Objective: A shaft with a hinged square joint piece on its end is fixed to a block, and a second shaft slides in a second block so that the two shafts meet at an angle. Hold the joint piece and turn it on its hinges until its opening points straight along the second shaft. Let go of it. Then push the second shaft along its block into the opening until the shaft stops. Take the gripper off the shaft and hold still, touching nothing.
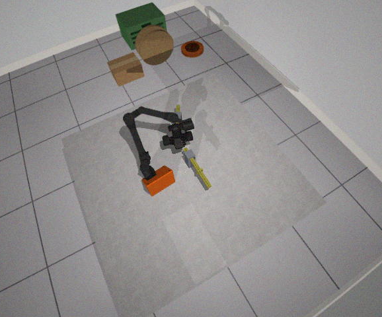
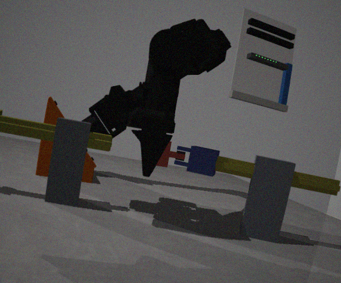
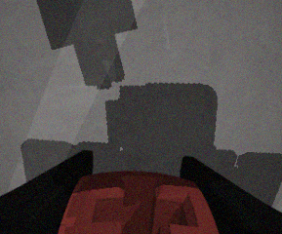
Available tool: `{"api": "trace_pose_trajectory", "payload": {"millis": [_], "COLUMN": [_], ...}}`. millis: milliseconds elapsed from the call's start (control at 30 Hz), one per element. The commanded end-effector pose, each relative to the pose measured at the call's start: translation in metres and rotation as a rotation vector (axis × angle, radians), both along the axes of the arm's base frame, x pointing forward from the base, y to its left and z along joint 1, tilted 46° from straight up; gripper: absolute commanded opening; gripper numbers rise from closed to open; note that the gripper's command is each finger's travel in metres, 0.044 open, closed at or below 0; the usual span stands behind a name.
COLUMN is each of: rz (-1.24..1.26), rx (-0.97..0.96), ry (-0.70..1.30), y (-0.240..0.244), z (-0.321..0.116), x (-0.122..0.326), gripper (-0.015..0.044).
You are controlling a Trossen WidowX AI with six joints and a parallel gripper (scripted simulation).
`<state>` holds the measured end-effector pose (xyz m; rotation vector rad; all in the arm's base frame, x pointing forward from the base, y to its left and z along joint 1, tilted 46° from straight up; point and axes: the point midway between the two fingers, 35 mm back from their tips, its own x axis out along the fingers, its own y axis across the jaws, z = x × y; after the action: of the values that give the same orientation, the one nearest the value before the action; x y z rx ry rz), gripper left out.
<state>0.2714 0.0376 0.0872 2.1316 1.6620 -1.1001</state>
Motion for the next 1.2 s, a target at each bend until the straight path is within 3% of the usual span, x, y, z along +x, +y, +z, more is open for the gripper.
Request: {"api": "trace_pose_trajectory", "payload": {"millis": [0, 433, 1167], "rz": [0.062, 0.205, 0.205], "rx": [-0.015, -0.049, -0.048], "ry": [-0.06, -0.202, -0.201], "y": [-0.0016, -0.0045, -0.0045], "z": [-0.0006, -0.001, -0.0011], "x": [0.0038, 0.0131, 0.013], "gripper": [0.0, 0.0, 0.0]}}
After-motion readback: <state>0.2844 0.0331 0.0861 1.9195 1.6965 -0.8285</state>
